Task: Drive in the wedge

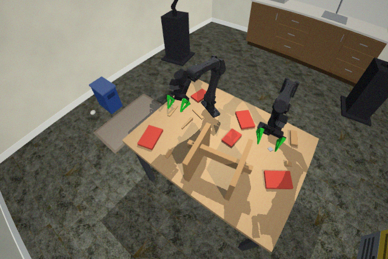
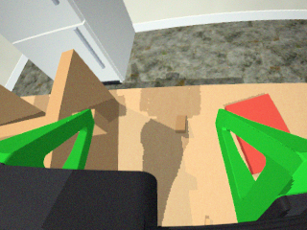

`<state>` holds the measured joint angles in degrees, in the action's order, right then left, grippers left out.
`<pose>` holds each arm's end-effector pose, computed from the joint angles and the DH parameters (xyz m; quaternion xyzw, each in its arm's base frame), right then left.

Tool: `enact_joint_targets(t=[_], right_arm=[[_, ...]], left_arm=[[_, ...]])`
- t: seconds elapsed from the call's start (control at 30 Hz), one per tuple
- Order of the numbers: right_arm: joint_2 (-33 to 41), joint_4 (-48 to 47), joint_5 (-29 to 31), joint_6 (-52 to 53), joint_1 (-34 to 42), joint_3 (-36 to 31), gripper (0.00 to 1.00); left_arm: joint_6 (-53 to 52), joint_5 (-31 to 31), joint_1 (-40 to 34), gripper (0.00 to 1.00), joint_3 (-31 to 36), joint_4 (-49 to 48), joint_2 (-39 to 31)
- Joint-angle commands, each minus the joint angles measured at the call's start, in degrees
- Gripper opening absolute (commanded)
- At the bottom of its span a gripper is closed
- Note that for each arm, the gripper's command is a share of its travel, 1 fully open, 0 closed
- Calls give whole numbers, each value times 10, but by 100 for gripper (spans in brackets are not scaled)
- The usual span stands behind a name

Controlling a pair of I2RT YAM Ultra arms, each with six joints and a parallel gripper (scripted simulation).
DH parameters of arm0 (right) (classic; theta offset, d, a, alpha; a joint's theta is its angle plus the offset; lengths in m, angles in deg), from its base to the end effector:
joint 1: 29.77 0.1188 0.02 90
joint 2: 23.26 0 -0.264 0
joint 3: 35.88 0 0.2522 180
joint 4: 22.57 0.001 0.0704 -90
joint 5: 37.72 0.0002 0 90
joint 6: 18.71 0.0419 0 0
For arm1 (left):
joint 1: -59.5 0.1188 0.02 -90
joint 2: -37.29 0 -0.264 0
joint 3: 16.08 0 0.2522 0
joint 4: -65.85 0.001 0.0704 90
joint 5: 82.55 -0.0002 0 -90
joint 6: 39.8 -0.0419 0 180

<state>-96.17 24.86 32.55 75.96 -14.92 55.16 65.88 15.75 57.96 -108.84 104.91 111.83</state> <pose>0.2646 0.0858 0.3957 -0.1617 0.8392 0.2301 0.4655 0.2937 -0.0008 0.4121 -0.1418 0.8099 -0.0258 0.5686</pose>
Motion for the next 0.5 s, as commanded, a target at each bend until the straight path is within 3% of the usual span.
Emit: enact_joint_targets(t=[0.0, 0.47], right_arm=[[36, -83, 43, -15, -23, -18, 100], [98, -250, 142, -37, -96, -108, 100]], left_arm=[[-37, -18, 9, 100, 23, -62, -35], [-115, -60, 17, 100, 119, -187, -107]])
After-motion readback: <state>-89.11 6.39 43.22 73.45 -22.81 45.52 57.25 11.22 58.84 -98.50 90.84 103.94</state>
